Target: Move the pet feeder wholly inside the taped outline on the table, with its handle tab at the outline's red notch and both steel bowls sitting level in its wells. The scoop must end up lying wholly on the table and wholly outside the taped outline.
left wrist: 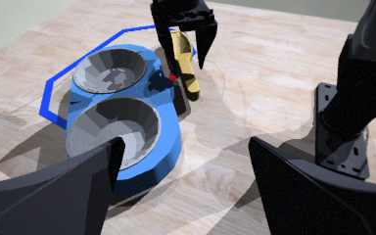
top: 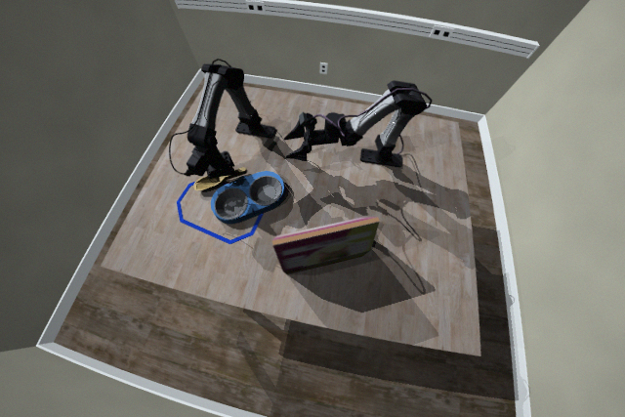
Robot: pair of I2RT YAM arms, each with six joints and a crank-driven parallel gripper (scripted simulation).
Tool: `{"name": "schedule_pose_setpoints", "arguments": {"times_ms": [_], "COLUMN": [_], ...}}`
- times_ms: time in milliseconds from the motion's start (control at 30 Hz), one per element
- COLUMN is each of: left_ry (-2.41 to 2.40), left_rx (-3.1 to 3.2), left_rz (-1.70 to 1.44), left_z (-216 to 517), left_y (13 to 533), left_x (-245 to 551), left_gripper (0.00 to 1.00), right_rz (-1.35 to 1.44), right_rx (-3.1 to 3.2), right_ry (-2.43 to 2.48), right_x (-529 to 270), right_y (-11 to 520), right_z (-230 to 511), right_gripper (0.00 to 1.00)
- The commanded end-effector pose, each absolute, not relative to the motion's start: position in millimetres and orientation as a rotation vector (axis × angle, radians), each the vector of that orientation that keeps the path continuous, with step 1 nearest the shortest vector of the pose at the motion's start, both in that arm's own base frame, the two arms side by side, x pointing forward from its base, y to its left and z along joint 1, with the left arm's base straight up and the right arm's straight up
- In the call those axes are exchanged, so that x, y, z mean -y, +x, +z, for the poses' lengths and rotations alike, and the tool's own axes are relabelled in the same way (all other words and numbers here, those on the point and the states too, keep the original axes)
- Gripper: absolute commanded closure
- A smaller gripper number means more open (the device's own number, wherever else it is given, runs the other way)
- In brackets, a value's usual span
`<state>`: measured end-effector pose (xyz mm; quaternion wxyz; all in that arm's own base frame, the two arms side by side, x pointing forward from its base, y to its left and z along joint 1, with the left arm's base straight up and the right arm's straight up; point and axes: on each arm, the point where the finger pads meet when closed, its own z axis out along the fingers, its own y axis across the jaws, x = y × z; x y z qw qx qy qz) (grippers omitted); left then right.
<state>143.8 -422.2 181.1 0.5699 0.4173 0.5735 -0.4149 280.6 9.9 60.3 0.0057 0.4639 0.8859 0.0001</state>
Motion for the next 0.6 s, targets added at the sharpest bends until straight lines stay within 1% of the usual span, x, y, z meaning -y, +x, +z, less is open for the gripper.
{"name": "schedule_pose_setpoints", "arguments": {"times_ms": [0,233,333,400,567], "left_ry": [0.965,0.968,0.969,0.969,0.967], "left_rx": [-1.331,-1.338,-1.342,-1.342,-1.346], "left_rz": [-0.972,-0.968,-0.966,-0.966,-0.962], "left_z": [181,173,169,169,164], "left_y": [144,144,145,145,145], "left_x": [423,424,425,425,425], "left_gripper": [0.0,0.0,0.0,0.0,0.0], "right_rz": [-0.006,-0.006,-0.007,-0.007,-0.007], "right_rx": [-2.786,-2.782,-2.782,-2.782,-2.785], "right_ry": [1.472,1.479,1.479,1.479,1.474], "right_x": [-11,-13,-13,-13,-14], "right_y": [279,279,280,280,280], "right_z": [48,37,32,32,25], "right_gripper": [0.48,0.48,0.52,0.52,0.59]}}
